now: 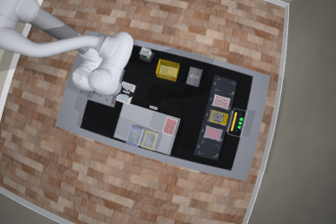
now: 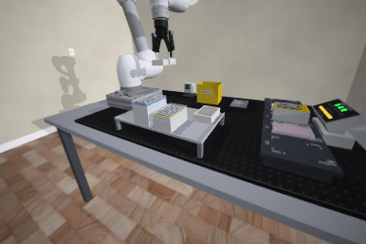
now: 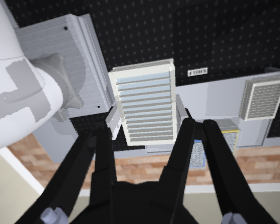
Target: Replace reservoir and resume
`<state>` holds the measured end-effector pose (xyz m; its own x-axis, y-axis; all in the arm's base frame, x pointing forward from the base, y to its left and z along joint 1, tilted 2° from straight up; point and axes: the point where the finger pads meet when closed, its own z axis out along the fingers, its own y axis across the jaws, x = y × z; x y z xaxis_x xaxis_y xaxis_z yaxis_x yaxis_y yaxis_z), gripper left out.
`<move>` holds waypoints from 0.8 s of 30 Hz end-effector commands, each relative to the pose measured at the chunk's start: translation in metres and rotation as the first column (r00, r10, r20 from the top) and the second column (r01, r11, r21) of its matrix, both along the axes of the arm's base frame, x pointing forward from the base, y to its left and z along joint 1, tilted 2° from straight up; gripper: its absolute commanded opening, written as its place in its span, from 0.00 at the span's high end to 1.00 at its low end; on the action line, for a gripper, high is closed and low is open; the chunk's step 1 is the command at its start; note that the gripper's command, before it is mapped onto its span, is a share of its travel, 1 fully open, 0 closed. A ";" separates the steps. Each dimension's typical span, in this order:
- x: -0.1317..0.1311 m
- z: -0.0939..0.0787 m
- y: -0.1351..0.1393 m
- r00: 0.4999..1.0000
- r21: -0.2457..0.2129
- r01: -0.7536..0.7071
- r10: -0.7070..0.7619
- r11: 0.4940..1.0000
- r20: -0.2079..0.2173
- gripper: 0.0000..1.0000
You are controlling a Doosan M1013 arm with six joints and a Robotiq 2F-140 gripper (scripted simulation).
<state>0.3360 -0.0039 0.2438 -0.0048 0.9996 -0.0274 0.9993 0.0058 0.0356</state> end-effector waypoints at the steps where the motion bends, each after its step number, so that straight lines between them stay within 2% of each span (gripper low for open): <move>1: -0.007 -0.003 0.011 1.000 -0.003 -0.022 0.022 1.000 -0.012 1.00; 24: -0.007 -0.003 0.016 1.000 -0.003 -0.022 0.022 1.000 -0.012 1.00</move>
